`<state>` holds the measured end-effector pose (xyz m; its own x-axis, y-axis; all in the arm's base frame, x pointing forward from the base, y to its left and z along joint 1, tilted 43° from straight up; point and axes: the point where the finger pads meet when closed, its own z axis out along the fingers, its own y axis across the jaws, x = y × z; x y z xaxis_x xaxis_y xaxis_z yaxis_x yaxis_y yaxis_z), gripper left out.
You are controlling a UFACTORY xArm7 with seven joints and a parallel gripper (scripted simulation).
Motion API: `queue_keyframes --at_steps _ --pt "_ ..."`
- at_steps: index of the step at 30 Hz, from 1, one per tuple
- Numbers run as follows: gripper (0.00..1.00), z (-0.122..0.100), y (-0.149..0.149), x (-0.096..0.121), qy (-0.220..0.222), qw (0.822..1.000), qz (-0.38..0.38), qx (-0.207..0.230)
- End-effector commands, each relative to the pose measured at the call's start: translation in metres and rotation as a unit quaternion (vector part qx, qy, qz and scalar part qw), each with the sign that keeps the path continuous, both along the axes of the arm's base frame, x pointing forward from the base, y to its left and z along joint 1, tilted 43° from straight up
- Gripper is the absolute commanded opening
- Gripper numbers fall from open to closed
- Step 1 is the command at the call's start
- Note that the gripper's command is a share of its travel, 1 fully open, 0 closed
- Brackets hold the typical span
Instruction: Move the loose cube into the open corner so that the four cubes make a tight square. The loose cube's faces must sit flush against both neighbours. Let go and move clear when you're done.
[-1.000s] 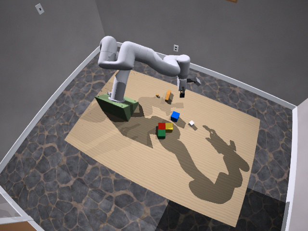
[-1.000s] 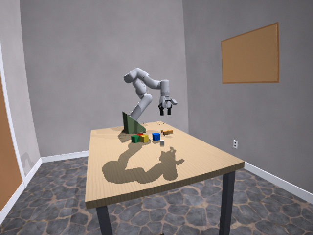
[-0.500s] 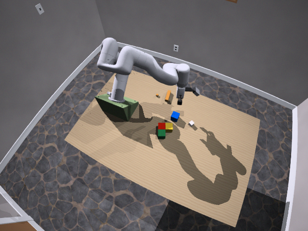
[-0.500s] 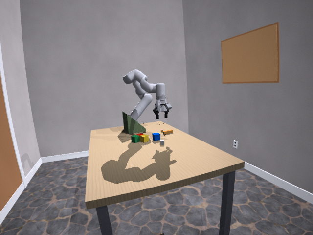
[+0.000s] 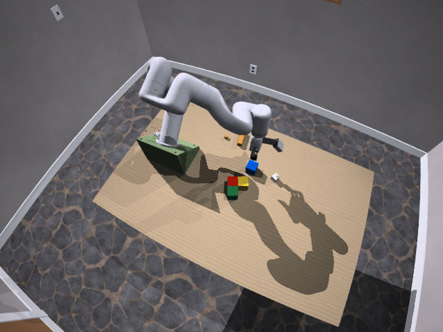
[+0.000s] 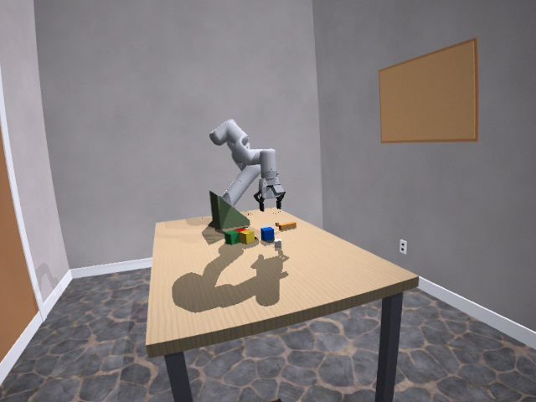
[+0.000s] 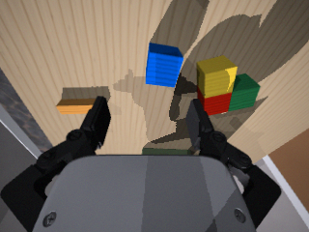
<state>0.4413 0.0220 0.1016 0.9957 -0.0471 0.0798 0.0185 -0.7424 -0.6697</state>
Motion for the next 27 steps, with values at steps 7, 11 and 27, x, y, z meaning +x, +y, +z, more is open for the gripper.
queue_keyframes --at_steps 7,11,27 --pt "1.0 -0.011 -0.002 0.002 0.014 1.0 -0.014 0.005" --pt "1.0 -0.02 -0.002 0.001 0.026 0.999 -0.022 0.009" --pt "1.0 -0.033 -0.002 0.0 0.043 0.998 -0.035 0.014"
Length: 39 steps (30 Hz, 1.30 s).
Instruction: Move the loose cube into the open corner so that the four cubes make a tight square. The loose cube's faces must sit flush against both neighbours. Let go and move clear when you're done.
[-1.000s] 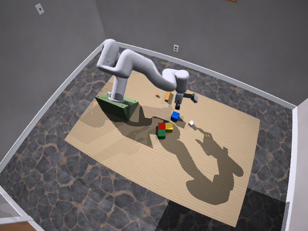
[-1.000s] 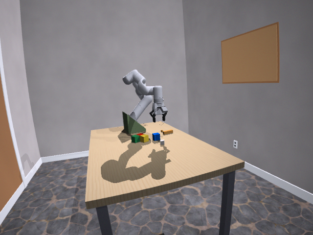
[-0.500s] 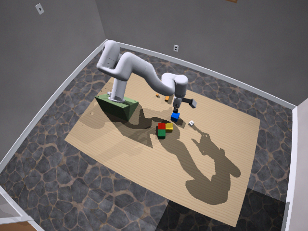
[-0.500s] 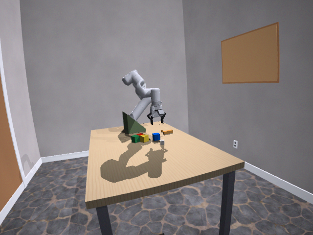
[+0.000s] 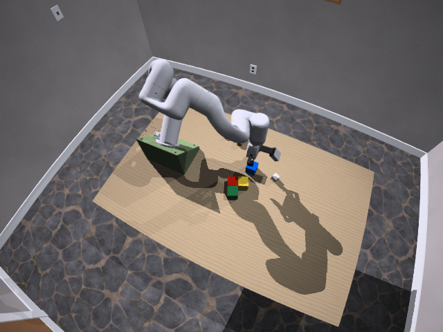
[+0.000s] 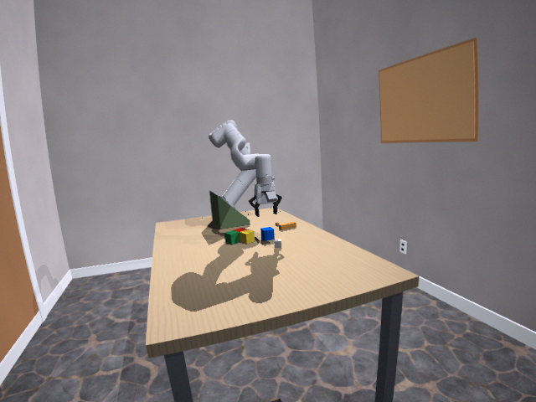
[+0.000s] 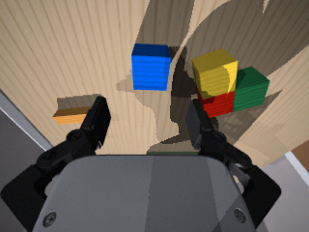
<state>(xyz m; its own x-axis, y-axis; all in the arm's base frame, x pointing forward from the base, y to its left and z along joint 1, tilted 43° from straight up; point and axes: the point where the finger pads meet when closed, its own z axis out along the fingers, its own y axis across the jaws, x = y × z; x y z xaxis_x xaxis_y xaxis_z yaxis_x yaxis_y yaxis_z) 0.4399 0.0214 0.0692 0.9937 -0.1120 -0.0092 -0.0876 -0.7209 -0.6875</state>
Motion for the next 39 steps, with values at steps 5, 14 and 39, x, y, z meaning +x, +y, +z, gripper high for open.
queue_keyframes --at_steps 5,14,39 --pt "1.0 -0.001 -0.001 0.001 0.001 1.0 -0.004 0.0" --pt "1.0 -0.001 -0.001 0.001 0.001 1.0 -0.004 0.0" --pt "1.0 0.122 -0.114 -0.027 -0.185 0.975 0.102 -0.071"
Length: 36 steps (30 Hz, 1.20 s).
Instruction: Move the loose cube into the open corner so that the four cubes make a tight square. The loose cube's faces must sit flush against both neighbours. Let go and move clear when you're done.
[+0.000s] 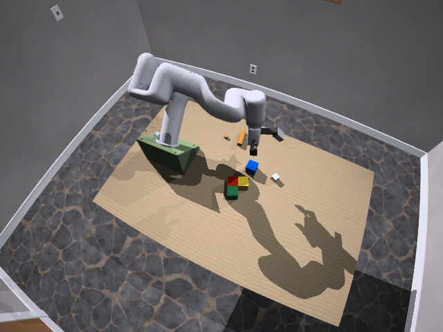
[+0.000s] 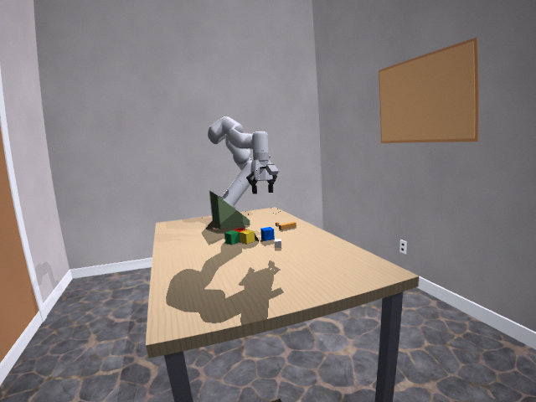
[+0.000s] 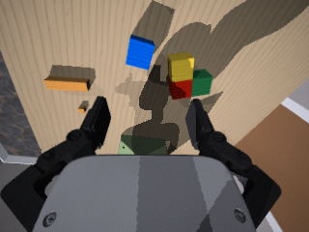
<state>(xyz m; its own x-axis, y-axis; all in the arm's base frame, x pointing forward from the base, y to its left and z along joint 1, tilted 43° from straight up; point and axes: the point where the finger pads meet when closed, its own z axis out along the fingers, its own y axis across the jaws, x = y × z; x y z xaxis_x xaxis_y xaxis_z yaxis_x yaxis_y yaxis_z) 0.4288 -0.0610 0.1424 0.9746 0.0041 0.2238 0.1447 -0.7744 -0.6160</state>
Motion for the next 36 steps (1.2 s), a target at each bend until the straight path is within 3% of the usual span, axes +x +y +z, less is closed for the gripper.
queue_keyframes --at_steps 1,9,11,12,16,20,25,26,28,30,36 --pt "1.0 0.058 -0.036 -0.019 -0.089 0.993 0.062 -0.04" --pt "1.0 0.135 -0.039 -0.045 -0.196 0.953 0.194 -0.122" --pt "1.0 0.135 -0.039 -0.045 -0.196 0.953 0.194 -0.122" --pt "1.0 0.164 -0.034 -0.055 -0.222 0.935 0.238 -0.141" --pt "1.0 0.191 0.003 -0.057 -0.251 0.901 0.317 -0.16" --pt "1.0 0.168 0.038 -0.038 -0.277 0.858 0.402 -0.159" --pt "1.0 0.113 0.064 -0.014 -0.303 0.821 0.466 -0.129" --pt "1.0 0.102 0.066 -0.011 -0.309 0.816 0.473 -0.122" --pt "1.0 0.102 0.066 -0.011 -0.309 0.816 0.473 -0.122" --pt "1.0 0.065 0.075 0.001 -0.32 0.807 0.484 -0.107" --pt "1.0 0.003 0.08 0.008 -0.351 0.793 0.492 -0.073"
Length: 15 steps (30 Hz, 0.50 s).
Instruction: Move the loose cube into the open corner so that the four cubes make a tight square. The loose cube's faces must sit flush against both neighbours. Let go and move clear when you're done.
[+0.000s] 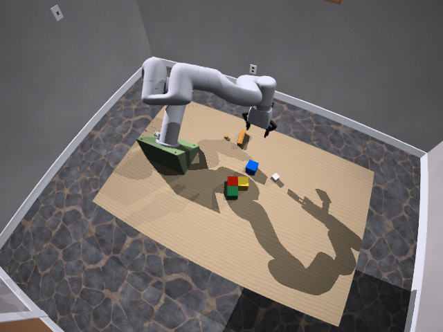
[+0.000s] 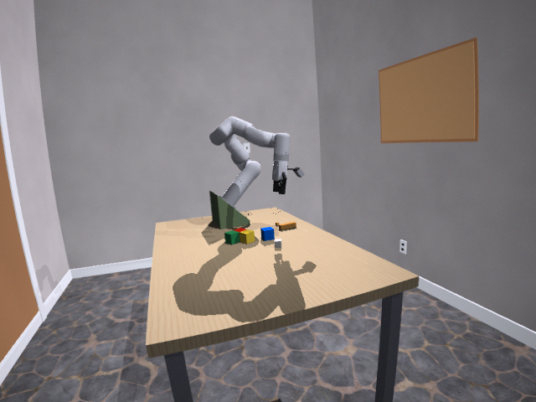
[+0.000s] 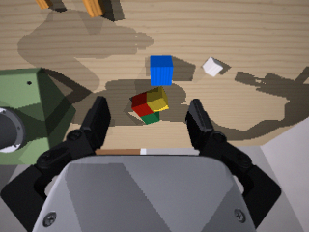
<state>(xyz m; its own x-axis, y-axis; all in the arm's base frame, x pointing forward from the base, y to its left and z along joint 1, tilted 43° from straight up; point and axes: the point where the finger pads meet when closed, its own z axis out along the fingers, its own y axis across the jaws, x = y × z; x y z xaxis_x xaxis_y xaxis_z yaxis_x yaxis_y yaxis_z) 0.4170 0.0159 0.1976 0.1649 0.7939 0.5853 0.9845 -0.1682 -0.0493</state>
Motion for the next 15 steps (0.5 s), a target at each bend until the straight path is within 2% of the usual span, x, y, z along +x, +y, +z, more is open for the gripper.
queue_keyframes --at_steps 1,6,15 --pt "1.0 -0.064 0.004 0.02 -0.016 0.999 0.02 0.036" --pt "1.0 -0.113 0.005 0.024 -0.024 0.998 0.023 0.055" --pt "1.0 -0.129 0.005 0.023 -0.028 0.997 0.022 0.063"
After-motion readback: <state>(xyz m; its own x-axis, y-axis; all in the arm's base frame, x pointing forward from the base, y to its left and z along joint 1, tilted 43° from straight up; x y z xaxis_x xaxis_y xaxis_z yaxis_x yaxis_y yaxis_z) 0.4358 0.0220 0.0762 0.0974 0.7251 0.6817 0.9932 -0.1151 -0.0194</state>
